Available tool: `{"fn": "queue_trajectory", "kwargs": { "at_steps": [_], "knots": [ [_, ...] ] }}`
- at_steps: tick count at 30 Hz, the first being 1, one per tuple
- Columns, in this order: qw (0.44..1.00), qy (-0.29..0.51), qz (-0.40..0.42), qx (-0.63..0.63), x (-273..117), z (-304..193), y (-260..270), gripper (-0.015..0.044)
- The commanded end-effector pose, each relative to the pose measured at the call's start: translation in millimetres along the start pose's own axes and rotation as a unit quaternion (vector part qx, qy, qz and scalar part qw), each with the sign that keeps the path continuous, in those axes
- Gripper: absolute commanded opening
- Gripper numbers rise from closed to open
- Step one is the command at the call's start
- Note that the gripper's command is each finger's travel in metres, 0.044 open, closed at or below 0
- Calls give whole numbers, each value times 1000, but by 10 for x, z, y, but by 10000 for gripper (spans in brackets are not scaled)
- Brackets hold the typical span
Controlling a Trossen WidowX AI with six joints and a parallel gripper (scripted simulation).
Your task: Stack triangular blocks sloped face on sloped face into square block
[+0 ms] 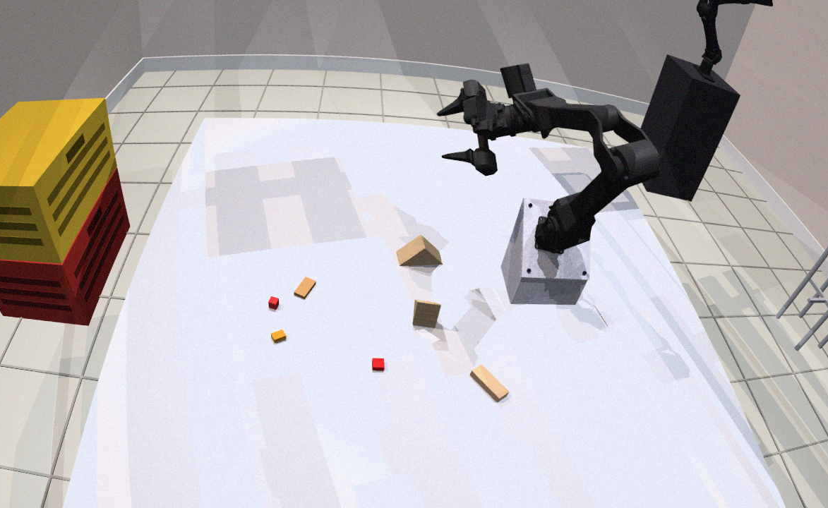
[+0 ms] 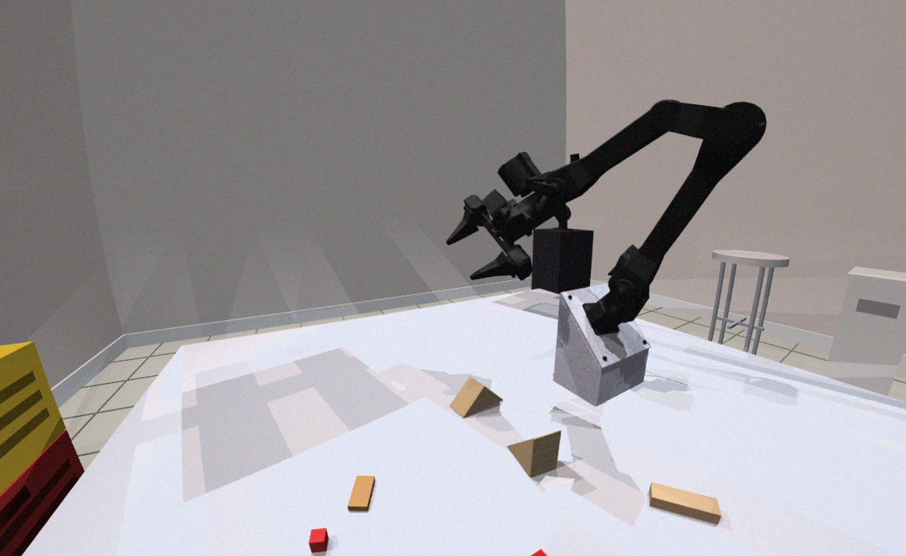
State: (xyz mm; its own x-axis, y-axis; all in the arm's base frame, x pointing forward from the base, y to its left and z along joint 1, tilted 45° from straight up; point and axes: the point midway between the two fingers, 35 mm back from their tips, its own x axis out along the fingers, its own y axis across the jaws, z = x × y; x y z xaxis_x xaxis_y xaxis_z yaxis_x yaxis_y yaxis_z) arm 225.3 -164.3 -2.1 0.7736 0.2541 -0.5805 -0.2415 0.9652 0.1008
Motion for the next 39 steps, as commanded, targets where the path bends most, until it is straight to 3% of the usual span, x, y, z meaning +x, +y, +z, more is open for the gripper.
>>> {"fn": "queue_trajectory", "kwargs": {
  "at_steps": [1,8,14,39],
  "knots": [
    [992,29,87,81,236,-269,483,440],
    [941,111,231,221,376,-693,1425,440],
    [939,115,234,223,403,-717,1453,440],
    [939,114,234,224,1160,-857,1926,440]
  ]
}}
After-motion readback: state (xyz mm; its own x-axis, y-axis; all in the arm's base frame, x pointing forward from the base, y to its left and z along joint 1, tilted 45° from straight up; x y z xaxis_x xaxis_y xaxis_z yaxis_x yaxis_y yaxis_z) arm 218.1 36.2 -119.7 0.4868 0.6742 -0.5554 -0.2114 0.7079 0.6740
